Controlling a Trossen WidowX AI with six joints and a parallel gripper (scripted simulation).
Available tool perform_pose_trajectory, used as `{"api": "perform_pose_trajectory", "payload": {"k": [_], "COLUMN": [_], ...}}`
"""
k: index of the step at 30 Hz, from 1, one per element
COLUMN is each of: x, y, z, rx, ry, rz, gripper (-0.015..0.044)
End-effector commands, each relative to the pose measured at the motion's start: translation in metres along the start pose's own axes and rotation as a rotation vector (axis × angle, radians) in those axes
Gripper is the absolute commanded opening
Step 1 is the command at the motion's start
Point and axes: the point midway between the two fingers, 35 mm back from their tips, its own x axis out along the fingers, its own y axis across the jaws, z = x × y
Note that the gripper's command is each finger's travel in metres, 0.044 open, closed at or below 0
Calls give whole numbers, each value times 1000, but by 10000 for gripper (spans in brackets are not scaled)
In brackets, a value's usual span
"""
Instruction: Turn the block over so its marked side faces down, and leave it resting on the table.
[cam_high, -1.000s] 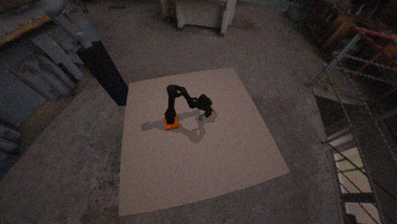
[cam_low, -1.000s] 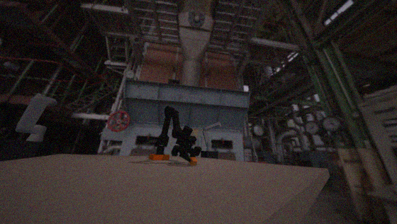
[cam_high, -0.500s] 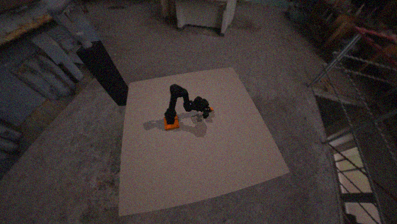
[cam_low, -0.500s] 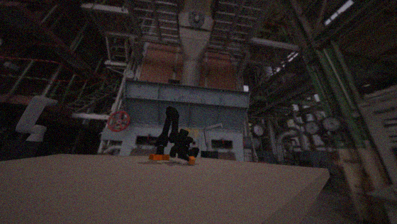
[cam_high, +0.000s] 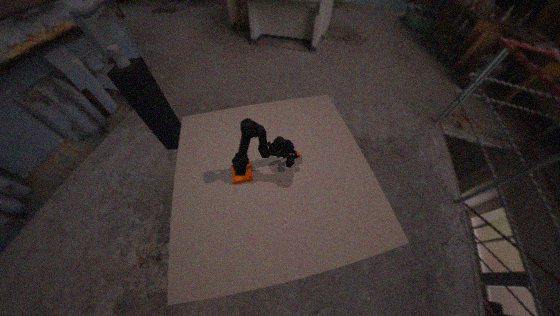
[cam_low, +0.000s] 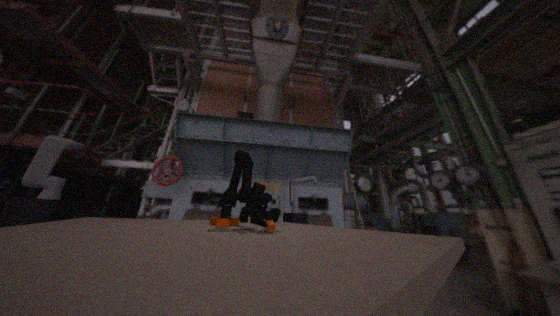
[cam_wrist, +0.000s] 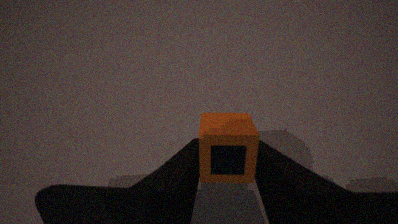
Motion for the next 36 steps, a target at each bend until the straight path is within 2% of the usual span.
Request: {"api": "perform_pose_trajectory", "payload": {"k": [1, 16, 36], "x": [0, 0, 0], "y": [-1, -1, -1], "z": [0, 0, 0], "rx": [-4, -4, -4], "ry": [-2, -2, -2], "rz": [-5, -5, -5], "gripper": [53, 440, 440]}}
